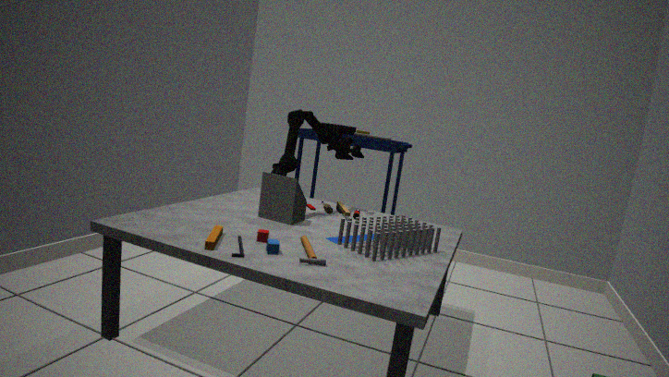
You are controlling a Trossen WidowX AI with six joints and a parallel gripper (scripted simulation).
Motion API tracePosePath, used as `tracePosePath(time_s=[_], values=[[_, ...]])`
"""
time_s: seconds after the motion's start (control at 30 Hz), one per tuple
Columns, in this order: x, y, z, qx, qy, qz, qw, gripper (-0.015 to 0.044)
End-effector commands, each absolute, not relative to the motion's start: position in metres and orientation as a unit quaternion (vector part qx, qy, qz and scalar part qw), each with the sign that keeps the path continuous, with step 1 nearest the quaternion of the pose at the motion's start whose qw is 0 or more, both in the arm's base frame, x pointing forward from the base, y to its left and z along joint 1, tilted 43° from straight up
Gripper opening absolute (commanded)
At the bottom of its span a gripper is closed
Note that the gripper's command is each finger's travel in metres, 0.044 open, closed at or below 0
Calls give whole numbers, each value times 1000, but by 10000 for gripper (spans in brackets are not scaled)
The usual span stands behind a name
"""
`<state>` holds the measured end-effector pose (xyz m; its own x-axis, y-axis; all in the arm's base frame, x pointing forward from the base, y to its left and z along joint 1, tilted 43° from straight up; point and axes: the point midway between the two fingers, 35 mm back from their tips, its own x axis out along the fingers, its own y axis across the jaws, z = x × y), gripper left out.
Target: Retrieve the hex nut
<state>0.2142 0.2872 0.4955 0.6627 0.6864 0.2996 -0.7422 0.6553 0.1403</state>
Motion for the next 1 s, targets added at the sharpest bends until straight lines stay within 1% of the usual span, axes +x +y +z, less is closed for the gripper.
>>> tracePosePath(time_s=[0.0, 0.27, 0.53, 0.77, 0.97], values=[[268, 287, 444, 112, -70, 348, 928, 440], [354, 252, 352, 103, -2, 253, 962, 440], [415, 183, 254, 107, 69, 150, 980, 440], [440, 104, 170, 125, 130, 54, 982, 440], [435, 29, 100, 152, 181, -34, 971, 440]])
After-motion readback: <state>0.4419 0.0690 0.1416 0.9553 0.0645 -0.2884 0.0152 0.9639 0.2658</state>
